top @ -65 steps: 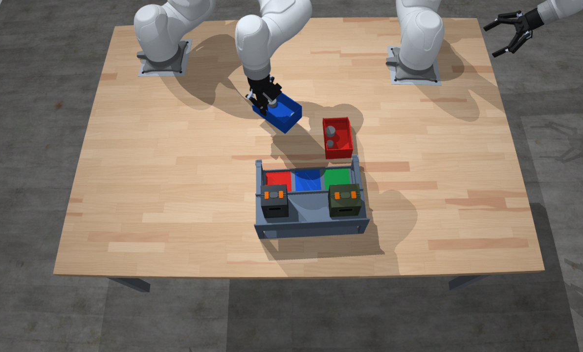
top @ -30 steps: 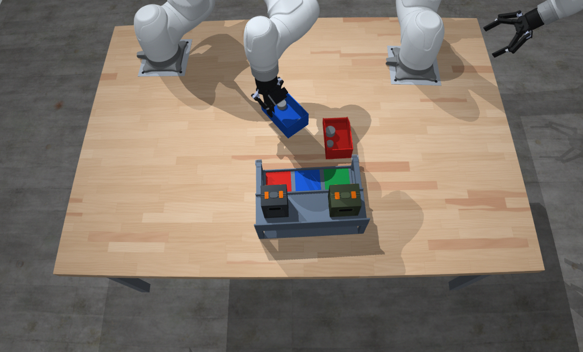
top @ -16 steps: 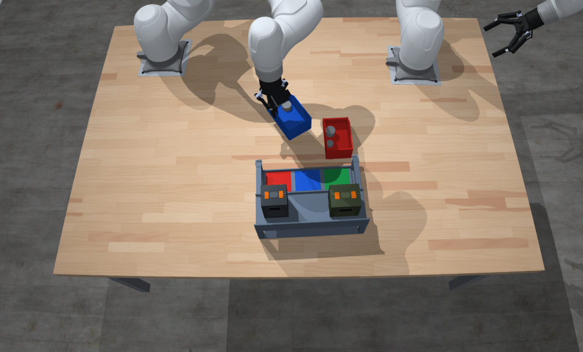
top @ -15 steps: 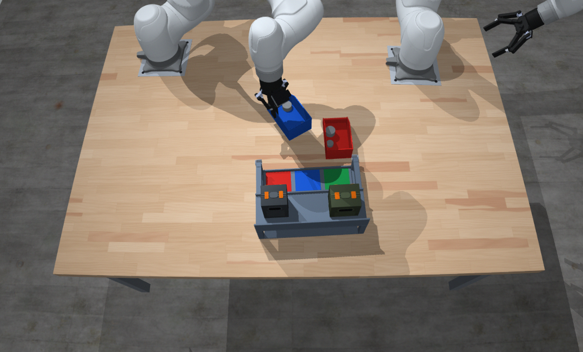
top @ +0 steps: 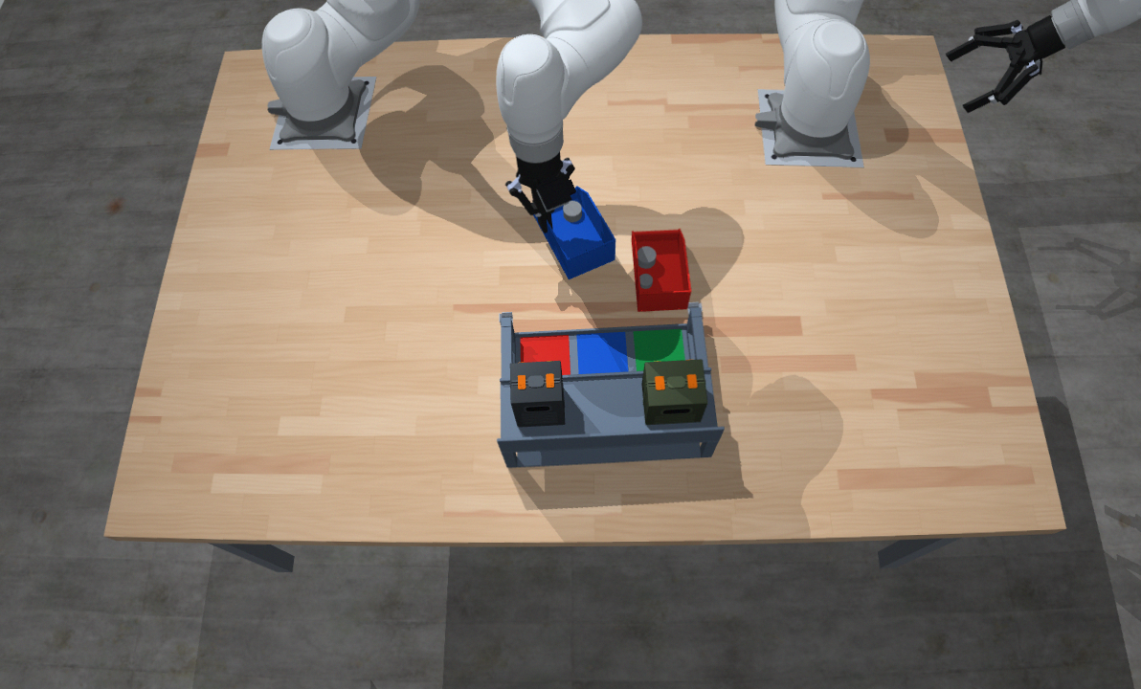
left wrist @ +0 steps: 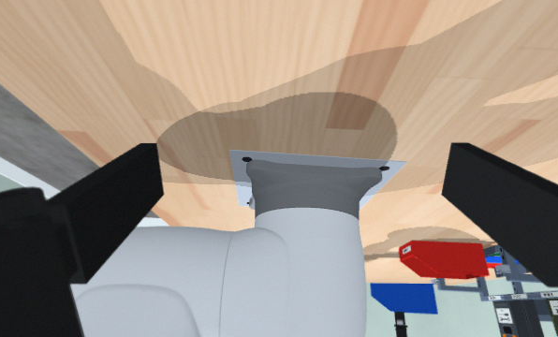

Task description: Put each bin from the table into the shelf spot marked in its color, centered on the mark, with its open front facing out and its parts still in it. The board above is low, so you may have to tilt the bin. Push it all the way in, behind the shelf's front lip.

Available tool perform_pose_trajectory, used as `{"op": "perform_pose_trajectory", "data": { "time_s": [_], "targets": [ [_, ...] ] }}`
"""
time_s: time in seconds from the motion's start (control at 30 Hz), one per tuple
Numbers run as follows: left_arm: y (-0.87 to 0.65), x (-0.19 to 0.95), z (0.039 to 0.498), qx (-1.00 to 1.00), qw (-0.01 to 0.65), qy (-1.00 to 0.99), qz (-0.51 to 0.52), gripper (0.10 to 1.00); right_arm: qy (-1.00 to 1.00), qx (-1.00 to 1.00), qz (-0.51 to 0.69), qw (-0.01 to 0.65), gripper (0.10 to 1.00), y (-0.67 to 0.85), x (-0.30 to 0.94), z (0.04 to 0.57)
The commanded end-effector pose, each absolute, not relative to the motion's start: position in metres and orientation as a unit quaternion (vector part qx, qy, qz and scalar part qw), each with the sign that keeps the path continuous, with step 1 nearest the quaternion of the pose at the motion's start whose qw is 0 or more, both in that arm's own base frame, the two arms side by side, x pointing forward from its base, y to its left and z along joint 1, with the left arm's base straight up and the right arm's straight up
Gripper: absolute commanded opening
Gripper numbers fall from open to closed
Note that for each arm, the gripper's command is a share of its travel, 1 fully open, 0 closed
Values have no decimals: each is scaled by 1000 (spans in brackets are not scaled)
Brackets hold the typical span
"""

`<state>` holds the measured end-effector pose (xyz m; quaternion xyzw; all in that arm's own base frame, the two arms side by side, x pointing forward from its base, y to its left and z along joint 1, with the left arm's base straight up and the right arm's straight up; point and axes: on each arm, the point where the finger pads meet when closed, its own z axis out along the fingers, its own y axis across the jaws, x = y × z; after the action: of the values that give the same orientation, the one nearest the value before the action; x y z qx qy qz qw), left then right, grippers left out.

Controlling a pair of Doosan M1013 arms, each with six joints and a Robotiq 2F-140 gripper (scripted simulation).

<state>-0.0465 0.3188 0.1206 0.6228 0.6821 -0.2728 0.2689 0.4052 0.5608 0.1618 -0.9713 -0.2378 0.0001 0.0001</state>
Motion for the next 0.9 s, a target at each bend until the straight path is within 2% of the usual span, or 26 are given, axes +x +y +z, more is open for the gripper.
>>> {"op": "perform_pose_trajectory", "data": {
  "time_s": [0.0, 0.87],
  "targets": [
    [319, -47, 121, 623, 269, 682, -273, 1000, -223, -975, 0, 0, 99, 565, 406, 163],
    [319, -47, 121, 623, 269, 682, -273, 1000, -138, -990, 0, 1, 99, 588, 411, 163]
  ]
}}
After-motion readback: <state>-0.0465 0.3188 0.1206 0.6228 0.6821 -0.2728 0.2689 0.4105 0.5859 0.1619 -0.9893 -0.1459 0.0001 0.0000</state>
